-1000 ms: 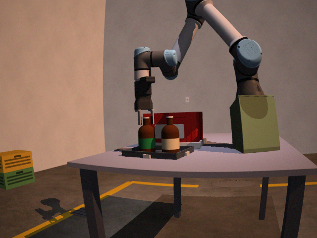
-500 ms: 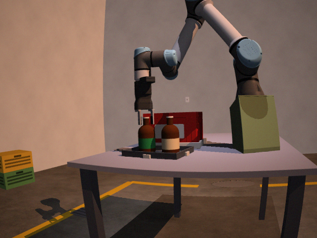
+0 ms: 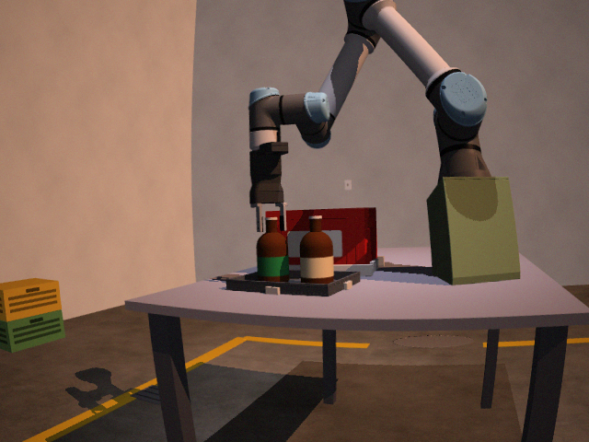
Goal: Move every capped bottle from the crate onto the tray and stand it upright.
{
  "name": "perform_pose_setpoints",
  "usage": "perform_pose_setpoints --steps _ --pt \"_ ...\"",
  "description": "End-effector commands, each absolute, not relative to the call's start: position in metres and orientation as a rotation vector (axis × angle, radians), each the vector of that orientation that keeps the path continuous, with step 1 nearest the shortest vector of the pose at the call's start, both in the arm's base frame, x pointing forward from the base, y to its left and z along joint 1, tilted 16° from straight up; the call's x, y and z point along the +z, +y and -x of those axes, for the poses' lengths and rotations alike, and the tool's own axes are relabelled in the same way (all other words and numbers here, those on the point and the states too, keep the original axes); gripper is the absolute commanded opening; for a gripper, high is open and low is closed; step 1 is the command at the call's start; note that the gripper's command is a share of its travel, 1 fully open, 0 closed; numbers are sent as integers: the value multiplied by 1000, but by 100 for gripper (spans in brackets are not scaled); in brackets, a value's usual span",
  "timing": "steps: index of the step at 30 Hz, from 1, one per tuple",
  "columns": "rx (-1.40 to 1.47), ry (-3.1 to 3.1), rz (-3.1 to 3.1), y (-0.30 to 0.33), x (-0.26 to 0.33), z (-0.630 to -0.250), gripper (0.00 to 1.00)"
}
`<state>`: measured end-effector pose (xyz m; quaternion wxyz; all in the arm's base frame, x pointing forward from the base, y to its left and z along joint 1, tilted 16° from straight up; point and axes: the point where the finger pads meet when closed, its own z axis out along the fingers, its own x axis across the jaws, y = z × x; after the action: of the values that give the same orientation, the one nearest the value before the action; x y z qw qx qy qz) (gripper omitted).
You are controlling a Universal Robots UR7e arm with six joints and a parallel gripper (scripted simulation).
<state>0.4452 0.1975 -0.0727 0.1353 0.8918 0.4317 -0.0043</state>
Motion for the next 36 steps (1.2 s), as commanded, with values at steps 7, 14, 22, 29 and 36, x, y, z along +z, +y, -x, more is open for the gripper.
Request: perform_pose_setpoints --steps 7,14,22,29,36 --pt "-10 1251 -2583 198 -72 -446 100" --pt "-10 1251 -2583 198 -72 -446 100" --pt "-10 1251 -2583 204 -47 -443 100" --pt "-11 1251 -2583 210 -24 -440 100" --pt "-9 1251 -2583 210 -26 -440 100"
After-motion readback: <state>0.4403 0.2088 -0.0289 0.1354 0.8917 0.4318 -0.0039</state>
